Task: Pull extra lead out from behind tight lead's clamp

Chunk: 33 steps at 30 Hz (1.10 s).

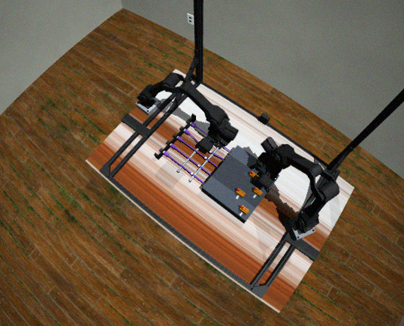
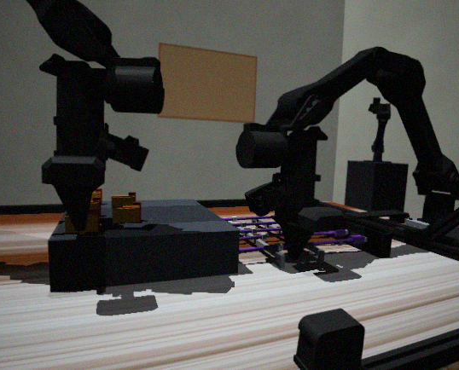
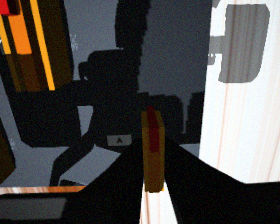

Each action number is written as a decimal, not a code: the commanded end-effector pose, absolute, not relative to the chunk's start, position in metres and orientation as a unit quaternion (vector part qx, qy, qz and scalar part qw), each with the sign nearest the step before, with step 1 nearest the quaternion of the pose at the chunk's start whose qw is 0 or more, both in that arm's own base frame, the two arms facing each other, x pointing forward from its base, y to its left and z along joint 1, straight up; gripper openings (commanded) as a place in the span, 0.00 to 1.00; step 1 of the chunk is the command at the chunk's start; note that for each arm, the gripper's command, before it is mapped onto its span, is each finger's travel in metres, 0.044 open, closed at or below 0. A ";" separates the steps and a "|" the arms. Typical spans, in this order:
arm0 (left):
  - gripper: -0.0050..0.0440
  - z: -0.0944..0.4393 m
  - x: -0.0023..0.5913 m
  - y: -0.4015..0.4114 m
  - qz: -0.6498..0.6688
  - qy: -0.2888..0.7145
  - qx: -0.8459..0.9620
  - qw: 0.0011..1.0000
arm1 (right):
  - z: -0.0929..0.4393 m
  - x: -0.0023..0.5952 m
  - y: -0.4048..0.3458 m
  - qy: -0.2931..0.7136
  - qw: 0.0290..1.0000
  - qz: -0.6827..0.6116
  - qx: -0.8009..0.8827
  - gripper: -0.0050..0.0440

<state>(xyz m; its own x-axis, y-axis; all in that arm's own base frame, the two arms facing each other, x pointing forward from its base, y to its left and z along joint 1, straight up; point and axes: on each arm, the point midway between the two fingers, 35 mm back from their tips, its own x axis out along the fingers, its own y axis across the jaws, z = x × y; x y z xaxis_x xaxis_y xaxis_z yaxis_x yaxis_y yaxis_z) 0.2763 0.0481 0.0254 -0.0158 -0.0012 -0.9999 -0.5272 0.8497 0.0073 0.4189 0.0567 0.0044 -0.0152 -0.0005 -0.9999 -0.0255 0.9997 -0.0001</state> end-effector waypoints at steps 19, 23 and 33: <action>0.00 0.043 0.281 0.049 0.194 0.676 -0.194 0.684 | 0.015 0.424 0.057 0.702 0.712 0.010 -0.008 0.00; 0.00 0.035 0.281 0.049 0.194 0.676 -0.194 0.684 | 0.015 0.424 0.057 0.702 0.712 0.010 -0.008 0.00; 0.00 0.041 0.281 0.049 0.194 0.676 -0.194 0.684 | 0.015 0.424 0.057 0.702 0.712 0.010 -0.008 0.00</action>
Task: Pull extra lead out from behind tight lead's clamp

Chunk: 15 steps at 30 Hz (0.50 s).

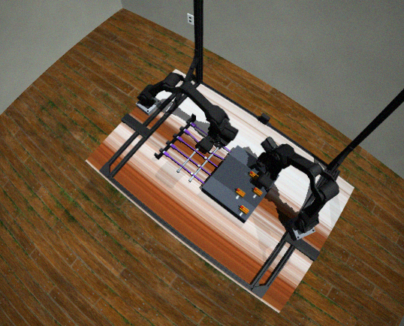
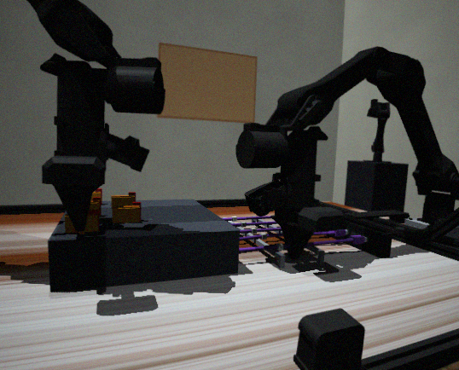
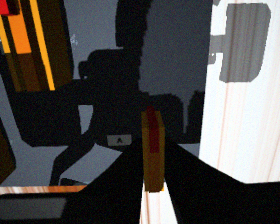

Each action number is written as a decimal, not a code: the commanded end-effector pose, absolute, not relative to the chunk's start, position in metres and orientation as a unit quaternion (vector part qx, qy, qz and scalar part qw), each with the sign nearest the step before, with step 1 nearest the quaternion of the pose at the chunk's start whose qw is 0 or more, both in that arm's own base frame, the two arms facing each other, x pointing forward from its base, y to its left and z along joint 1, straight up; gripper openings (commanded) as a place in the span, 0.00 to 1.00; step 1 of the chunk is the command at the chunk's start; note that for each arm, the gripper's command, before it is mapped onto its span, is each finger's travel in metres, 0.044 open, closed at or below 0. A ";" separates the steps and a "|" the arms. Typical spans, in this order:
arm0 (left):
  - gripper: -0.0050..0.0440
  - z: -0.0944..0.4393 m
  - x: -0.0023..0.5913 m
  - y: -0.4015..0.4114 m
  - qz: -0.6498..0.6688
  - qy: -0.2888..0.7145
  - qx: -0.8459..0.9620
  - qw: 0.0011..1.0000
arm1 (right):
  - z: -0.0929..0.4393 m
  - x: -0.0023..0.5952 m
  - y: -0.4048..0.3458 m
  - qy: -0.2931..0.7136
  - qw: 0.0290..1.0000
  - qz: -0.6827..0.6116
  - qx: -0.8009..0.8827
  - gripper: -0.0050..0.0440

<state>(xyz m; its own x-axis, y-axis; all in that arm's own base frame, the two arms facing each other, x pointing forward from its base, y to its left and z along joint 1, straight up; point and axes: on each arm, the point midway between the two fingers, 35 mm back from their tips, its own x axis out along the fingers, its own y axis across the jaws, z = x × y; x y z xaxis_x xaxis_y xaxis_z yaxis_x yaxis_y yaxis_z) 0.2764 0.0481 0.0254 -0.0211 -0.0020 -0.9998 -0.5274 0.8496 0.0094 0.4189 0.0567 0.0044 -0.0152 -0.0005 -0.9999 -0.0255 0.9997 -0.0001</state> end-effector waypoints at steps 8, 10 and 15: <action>0.00 0.036 0.281 0.049 0.194 0.677 -0.194 0.683 | 0.015 0.424 0.057 0.702 0.712 0.010 -0.008 0.00; 0.00 0.038 0.281 0.049 0.194 0.677 -0.194 0.683 | 0.015 0.424 0.057 0.702 0.712 0.010 -0.008 0.00; 0.00 0.043 0.281 0.049 0.194 0.677 -0.194 0.683 | 0.015 0.424 0.057 0.702 0.712 0.010 -0.008 0.00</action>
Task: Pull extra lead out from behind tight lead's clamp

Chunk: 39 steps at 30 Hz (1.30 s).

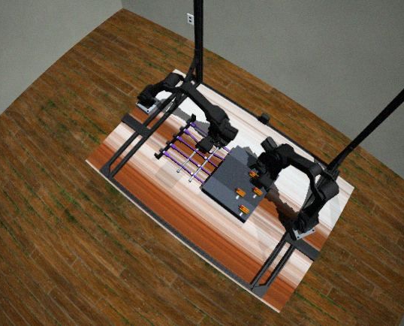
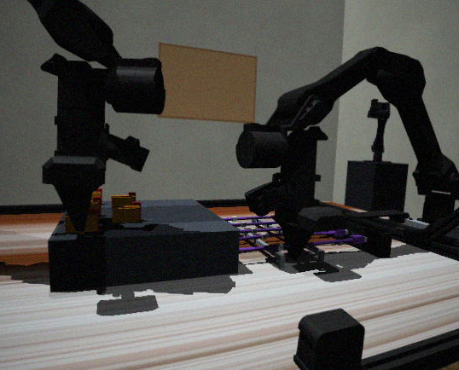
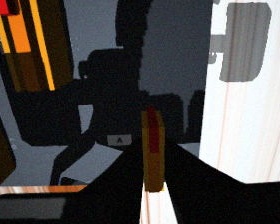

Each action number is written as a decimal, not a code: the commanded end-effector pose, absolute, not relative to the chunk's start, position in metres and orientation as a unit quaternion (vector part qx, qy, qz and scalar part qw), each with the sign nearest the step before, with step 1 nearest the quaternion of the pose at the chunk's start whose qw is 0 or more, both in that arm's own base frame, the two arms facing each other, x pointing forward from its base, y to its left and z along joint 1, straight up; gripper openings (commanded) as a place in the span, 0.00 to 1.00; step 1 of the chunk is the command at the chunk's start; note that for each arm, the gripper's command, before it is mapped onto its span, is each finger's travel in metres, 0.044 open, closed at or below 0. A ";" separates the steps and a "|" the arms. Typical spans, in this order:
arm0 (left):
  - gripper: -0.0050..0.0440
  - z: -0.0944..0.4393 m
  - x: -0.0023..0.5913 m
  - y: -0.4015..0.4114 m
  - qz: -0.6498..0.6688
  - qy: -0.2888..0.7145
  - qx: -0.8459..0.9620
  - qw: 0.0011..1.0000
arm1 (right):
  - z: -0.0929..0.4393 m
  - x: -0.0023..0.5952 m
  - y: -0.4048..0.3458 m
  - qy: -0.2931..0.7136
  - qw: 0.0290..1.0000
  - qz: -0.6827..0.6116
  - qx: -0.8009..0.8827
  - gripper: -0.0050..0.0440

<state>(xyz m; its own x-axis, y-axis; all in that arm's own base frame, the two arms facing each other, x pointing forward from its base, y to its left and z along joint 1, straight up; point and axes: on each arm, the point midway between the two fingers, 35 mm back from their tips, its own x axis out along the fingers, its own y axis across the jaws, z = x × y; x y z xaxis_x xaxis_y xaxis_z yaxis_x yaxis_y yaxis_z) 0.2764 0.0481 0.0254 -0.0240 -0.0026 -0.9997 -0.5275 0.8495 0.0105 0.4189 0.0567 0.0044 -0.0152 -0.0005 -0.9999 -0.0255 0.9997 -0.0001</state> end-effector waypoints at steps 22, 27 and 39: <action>0.00 0.050 0.282 0.049 0.194 0.678 -0.194 0.682 | 0.015 0.424 0.057 0.702 0.712 0.010 -0.008 0.00; 0.00 0.039 0.282 0.049 0.194 0.680 -0.194 0.680 | 0.015 0.424 0.057 0.702 0.712 0.010 -0.008 0.00; 0.00 0.055 0.282 0.049 0.194 0.680 -0.194 0.680 | 0.015 0.424 0.057 0.702 0.712 0.010 -0.008 0.00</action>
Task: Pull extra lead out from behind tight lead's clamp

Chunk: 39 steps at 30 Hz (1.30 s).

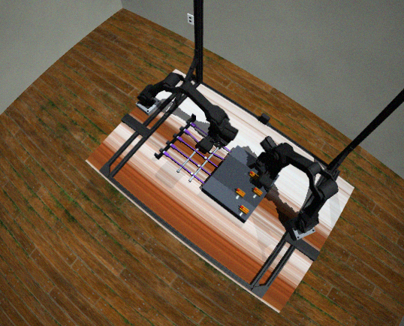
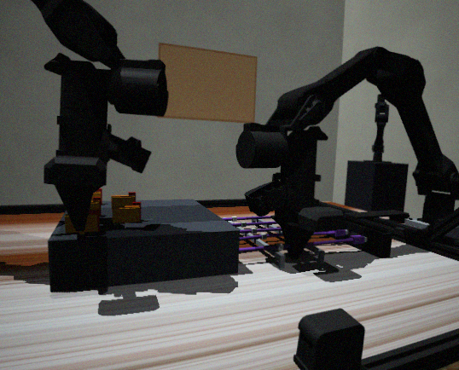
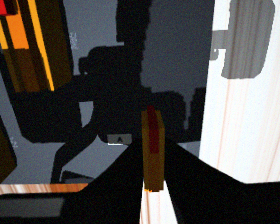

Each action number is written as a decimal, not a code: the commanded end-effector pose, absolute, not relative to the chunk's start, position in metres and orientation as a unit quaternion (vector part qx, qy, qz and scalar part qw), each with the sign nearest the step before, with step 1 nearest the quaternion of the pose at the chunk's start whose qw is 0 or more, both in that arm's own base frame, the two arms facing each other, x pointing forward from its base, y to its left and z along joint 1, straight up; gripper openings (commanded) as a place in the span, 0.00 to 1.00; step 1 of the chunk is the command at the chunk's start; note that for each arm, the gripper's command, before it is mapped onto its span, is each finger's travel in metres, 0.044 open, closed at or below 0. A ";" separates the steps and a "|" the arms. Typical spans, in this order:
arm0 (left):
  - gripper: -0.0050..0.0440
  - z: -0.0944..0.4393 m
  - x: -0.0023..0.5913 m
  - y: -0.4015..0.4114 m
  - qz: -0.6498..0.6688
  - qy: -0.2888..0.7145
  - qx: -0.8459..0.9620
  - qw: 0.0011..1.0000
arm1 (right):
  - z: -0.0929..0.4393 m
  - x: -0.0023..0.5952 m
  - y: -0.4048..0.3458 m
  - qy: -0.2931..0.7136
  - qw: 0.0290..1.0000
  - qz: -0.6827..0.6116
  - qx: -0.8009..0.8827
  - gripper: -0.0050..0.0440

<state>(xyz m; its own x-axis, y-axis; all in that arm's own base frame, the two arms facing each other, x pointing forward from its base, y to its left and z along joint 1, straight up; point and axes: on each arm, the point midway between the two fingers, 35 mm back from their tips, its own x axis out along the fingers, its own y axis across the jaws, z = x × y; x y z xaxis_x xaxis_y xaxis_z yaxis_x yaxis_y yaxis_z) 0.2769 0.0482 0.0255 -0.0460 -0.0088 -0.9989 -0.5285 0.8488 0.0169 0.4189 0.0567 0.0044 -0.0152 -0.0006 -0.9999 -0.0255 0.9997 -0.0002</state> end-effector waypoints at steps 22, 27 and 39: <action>0.00 0.042 0.283 0.049 0.195 0.687 -0.195 0.673 | 0.015 0.424 0.057 0.702 0.712 0.010 -0.008 0.00; 0.00 0.052 0.283 0.049 0.195 0.687 -0.195 0.673 | 0.015 0.424 0.057 0.702 0.712 0.010 -0.008 0.00; 0.00 0.052 0.283 0.049 0.195 0.693 -0.195 0.666 | 0.015 0.424 0.057 0.702 0.712 0.010 -0.008 0.00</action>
